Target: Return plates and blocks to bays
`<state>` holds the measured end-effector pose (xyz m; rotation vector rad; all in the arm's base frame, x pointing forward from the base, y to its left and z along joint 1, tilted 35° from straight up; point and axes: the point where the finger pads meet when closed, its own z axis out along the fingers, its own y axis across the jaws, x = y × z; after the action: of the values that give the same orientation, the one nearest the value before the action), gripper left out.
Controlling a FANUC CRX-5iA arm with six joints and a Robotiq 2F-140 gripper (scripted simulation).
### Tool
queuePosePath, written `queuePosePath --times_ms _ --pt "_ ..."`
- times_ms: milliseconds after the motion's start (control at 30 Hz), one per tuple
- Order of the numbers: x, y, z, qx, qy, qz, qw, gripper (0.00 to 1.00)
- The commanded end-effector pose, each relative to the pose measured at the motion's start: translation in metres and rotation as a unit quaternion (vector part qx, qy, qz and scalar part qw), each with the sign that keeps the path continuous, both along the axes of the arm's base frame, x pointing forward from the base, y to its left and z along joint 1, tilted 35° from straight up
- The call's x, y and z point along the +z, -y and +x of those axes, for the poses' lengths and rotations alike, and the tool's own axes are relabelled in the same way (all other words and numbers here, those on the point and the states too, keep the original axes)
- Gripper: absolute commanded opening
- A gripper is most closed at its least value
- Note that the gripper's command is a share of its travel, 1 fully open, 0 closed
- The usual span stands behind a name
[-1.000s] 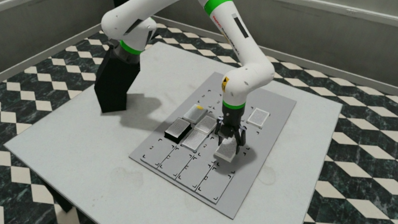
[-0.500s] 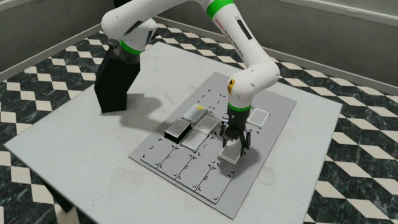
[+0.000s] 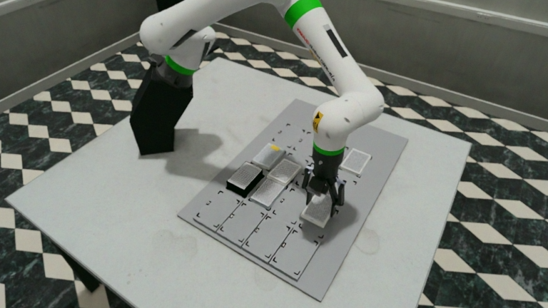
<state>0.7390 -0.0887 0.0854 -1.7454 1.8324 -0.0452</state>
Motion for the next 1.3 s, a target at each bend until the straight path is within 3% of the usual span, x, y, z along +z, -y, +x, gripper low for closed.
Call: queuePosePath --times_ms 0,1267 --pt "-0.002 -0.001 0.002 0.0 0.001 0.0 1.0 0.1" --pt "-0.034 -0.015 0.018 0.0 0.001 0.0 1.0 0.1"
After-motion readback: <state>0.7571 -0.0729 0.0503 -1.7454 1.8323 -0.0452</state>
